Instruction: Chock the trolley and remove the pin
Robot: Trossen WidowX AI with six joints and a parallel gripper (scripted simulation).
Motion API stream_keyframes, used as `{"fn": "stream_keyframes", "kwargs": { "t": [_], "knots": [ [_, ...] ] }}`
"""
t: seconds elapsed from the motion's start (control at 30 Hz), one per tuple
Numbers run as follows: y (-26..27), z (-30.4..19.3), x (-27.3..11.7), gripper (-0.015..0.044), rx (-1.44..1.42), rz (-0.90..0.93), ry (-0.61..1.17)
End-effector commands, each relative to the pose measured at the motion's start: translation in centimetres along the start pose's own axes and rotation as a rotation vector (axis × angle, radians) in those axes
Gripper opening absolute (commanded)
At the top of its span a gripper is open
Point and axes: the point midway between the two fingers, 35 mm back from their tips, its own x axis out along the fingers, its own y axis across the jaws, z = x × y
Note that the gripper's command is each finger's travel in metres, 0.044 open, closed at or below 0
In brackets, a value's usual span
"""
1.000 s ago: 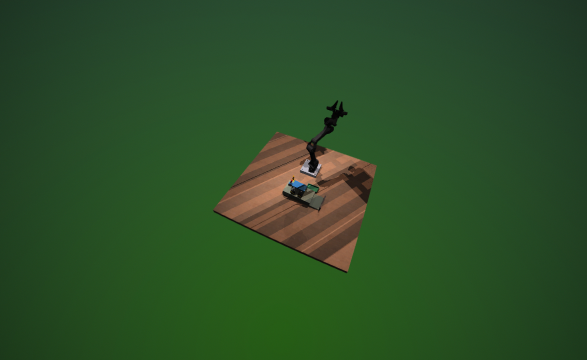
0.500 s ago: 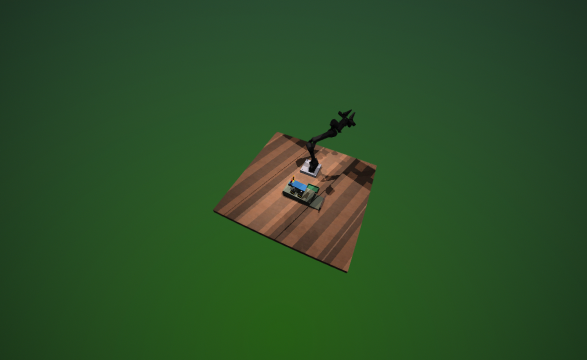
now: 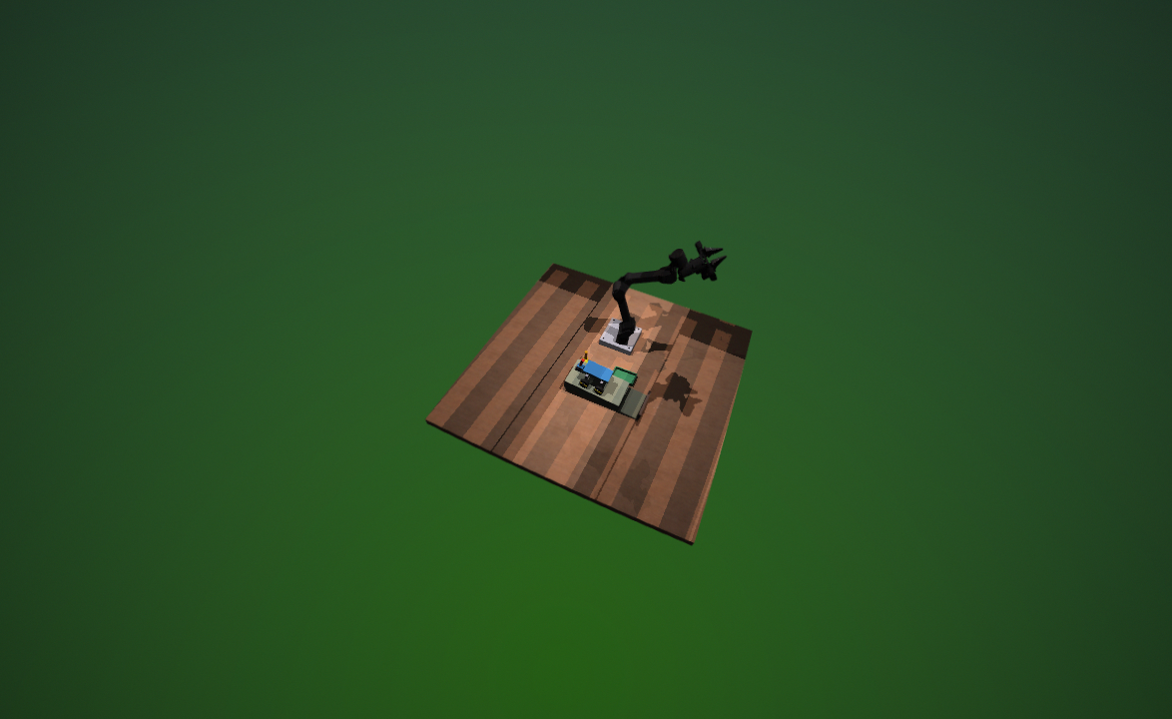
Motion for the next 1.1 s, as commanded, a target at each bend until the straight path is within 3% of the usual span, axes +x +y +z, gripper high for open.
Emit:
{"fn": "stream_keyframes", "kwargs": {
  "t": [0.0, 0.53, 1.07],
  "knots": [
    [4.2, 1.0, -0.6, 0.0190, -0.002, 0.127, -0.046],
    [19.0, 2.2, -7.5, 0.0190, 0.018, 0.602, -0.151],
    [30.1, 1.1, -21.1, 0.0190, 0.073, 1.125, -0.181]
  ]
}}
